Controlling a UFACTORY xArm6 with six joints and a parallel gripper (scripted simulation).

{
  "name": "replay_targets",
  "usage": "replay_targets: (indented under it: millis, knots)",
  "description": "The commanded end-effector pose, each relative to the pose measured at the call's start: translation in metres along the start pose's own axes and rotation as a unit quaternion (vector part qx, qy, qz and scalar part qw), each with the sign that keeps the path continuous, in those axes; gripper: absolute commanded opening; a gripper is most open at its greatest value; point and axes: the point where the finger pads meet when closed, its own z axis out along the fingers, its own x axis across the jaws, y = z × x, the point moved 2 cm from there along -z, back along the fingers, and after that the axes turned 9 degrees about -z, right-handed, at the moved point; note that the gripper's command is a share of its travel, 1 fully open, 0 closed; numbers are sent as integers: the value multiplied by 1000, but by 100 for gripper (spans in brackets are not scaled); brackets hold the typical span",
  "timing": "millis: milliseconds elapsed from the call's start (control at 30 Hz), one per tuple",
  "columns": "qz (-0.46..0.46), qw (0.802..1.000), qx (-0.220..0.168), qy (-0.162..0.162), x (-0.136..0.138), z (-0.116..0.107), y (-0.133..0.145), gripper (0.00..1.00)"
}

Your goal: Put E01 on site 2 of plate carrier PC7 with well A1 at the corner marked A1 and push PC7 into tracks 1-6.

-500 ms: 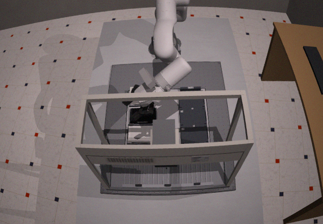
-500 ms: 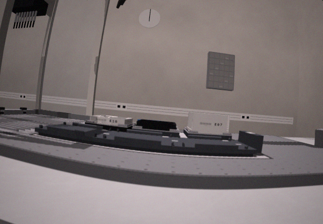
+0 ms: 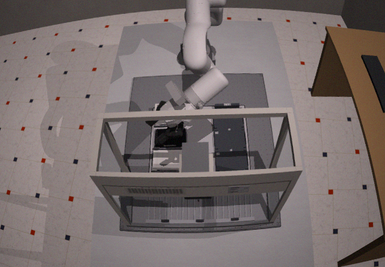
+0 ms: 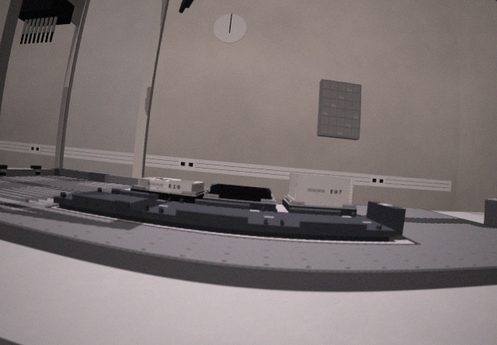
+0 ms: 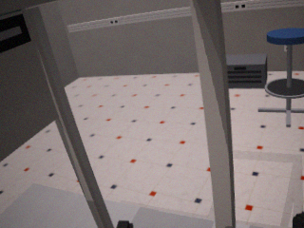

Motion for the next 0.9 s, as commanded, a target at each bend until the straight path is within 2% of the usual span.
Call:
replay_targets:
  millis: [0, 267, 533, 600, 867]
  knots:
    - [2, 1000, 1, -1, -1, -1, -2, 100]
    - [-102, 994, -39, 14, 14, 6, 12, 100]
    - [-201, 976, -81, 20, 29, 12, 29, 100]
    - [-201, 976, -81, 20, 29, 12, 29, 100]
    - [-299, 946, -125, 15, 43, 17, 45, 100]
